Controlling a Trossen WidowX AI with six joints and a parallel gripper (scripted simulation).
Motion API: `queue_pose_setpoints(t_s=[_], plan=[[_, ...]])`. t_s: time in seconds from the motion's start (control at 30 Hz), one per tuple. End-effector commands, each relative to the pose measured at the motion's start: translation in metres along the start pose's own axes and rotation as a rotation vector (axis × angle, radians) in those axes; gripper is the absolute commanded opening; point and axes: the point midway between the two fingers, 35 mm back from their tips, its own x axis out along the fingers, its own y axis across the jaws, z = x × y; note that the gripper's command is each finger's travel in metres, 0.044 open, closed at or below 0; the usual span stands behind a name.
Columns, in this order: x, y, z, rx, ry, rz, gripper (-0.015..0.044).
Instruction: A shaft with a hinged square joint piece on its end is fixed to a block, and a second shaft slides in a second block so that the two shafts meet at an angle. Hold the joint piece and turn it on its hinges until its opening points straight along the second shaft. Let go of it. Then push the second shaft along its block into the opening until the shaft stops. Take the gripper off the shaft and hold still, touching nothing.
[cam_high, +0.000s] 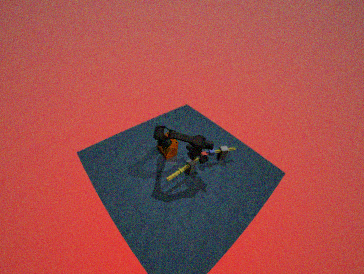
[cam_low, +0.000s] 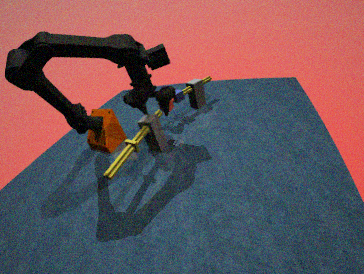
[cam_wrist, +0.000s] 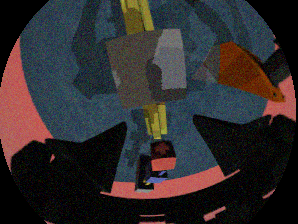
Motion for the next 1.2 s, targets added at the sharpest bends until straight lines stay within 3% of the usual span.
queue_pose_setpoints(t_s=[0.0,0.63,1.17], plan=[[0.012,-0.002,0.003,-0.008,-0.008,0.001,0.0440],[0.019,-0.003,-0.066,-0.007,-0.002,0.002,0.0440],[0.042,-0.002,-0.067,-0.006,-0.003,0.003,0.0440]])
